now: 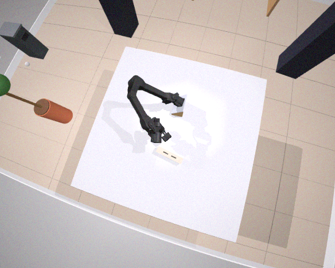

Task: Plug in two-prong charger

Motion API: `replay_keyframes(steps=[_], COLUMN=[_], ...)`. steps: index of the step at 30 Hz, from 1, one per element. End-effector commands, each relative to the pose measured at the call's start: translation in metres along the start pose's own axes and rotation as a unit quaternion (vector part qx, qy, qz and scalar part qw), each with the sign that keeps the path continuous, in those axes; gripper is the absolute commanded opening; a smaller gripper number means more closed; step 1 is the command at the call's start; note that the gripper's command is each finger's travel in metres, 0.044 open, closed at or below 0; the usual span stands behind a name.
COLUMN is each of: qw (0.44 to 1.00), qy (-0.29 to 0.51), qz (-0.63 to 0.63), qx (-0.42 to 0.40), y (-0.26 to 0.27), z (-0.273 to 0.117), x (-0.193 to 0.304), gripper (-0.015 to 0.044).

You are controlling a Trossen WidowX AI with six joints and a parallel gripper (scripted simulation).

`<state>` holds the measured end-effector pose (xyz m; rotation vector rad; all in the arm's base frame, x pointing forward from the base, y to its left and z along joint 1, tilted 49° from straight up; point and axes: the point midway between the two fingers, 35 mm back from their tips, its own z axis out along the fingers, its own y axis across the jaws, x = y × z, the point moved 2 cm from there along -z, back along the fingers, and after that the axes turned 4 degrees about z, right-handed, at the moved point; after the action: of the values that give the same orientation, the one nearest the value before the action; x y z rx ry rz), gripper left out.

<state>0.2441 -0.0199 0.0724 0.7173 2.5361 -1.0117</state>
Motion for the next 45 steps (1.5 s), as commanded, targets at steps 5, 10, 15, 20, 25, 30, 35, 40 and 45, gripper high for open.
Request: replay_keyframes(steps=[5,10,15,20,25,30,35,40,45], qw=[1.000,1.000,1.000,1.000,1.000,1.000,1.000,1.000,1.000], qy=[0.000,-0.001,-0.001,-0.001,-0.001,-0.001,0.000,0.001,0.001], qz=[-0.004,-0.004,-0.003,0.000,0.000,0.000,0.000,-0.001,-0.002], qx=[0.004,0.004,0.005,0.002,0.002,0.002,0.002,0.001,0.001], y=[-0.001,-0.002,-0.002,-0.002,-0.002,-0.002,-0.001,0.000,0.001], z=[0.015,0.023,0.025,0.022,0.022,0.022,0.020,0.006,-0.013], x=[0.000,-0.001,-0.001,-0.001,-0.001,-0.001,-0.001,0.000,0.002], gripper=[0.0440,0.0440,0.0440,0.0309,0.0177,0.0085,0.0013,0.0000,0.0000])
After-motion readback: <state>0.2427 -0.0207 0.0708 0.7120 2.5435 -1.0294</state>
